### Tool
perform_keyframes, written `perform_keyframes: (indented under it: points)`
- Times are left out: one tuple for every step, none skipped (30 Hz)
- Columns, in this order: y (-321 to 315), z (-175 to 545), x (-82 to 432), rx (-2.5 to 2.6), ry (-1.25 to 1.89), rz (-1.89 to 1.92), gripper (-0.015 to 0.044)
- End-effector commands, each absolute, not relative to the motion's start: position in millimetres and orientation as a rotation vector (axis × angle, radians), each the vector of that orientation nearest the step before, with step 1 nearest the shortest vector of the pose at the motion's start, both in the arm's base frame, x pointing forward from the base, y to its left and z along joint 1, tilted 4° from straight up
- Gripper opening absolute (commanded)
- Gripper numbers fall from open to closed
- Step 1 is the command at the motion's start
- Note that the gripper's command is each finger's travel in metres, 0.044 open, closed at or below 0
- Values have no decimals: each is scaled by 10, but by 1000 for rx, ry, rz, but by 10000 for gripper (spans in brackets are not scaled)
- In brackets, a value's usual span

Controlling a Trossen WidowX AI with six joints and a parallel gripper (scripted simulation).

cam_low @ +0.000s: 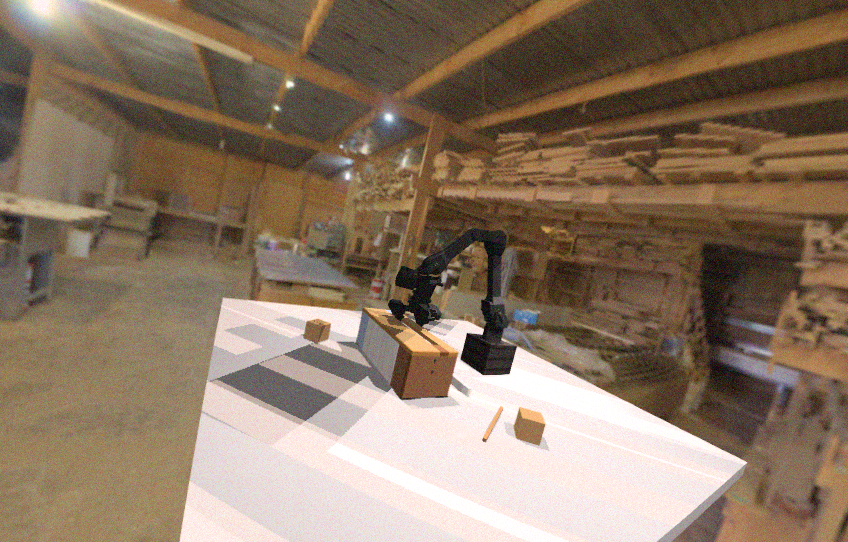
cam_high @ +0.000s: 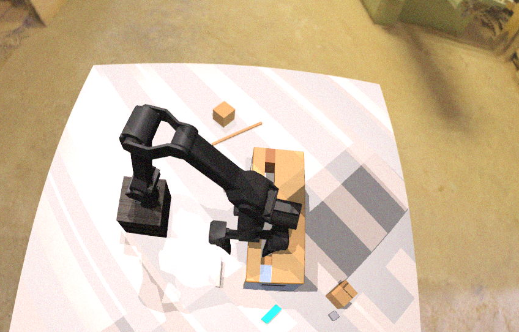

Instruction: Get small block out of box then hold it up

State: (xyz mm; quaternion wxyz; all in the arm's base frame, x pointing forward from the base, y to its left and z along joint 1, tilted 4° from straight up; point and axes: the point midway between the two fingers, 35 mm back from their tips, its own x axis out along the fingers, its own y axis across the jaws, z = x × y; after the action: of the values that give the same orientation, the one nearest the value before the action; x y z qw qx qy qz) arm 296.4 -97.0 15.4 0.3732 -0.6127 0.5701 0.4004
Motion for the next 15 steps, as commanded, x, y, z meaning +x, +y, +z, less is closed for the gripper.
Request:
perform_keyframes:
  points:
    - [-1016, 147, 2960, -1567, 1464, 1029, 400]
    - [-1026, 148, 2961, -1568, 1464, 1029, 400]
    - [-1036, 149, 2962, -1568, 1464, 1029, 400]
    - [-1046, 150, 2963, -1568, 1464, 1029, 400]
    - [-1057, 150, 2963, -1568, 1464, 1029, 400]
    - [-1067, 151, 2964, -1568, 1464, 1028, 400]
    - [-1077, 152, 2965, -1568, 1464, 1028, 400]
    - [-1087, 153, 2965, -1568, 1464, 1028, 400]
    - [-1097, 154, 2966, -1568, 1464, 1028, 400]
    - [-1107, 155, 2967, -1568, 1465, 1028, 400]
    - [-1117, 155, 2968, -1568, 1465, 1028, 400]
    - [-1126, 156, 2968, -1568, 1465, 1028, 400]
    - [-1124, 181, 2971, -1568, 1465, 1028, 400]
    - [-1119, 235, 2977, -1568, 1465, 1028, 400]
    - [-1113, 305, 2983, -1568, 1465, 1027, 400]
